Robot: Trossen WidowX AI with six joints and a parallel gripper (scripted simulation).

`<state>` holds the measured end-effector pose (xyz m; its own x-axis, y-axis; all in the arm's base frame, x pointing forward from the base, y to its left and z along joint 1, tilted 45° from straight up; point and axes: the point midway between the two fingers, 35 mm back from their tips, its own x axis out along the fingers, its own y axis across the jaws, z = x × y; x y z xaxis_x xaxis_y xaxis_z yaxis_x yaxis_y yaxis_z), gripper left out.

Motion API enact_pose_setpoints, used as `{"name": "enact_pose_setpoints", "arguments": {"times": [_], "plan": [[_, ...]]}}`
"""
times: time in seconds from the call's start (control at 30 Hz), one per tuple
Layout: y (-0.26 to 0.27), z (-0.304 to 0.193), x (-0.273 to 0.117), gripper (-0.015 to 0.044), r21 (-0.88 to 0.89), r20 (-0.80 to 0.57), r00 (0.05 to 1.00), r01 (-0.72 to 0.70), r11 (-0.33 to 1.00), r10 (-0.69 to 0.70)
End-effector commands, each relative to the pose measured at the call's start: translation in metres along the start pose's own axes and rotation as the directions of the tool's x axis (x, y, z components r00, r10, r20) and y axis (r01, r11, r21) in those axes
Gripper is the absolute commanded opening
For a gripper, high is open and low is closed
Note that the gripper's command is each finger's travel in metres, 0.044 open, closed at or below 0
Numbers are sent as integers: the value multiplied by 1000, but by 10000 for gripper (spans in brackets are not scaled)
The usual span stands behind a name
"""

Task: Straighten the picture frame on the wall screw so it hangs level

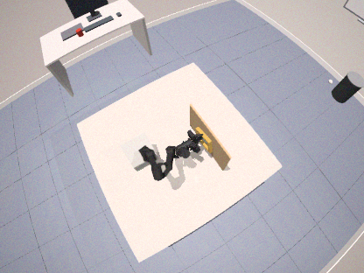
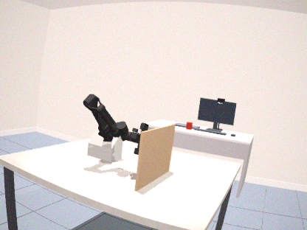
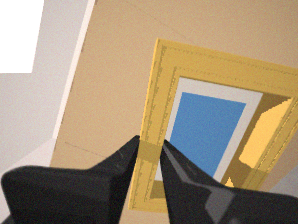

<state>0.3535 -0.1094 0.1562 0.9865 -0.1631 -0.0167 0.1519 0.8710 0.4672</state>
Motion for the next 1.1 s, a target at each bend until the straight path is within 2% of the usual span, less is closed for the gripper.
{"name": "enact_pose_setpoints", "arguments": {"times": [0.0,1.07], "plan": [[5,3,0,0,2,6,1000,-17,1000,17],[8,10,0,0,2,6,1000,-17,1000,17]]}}
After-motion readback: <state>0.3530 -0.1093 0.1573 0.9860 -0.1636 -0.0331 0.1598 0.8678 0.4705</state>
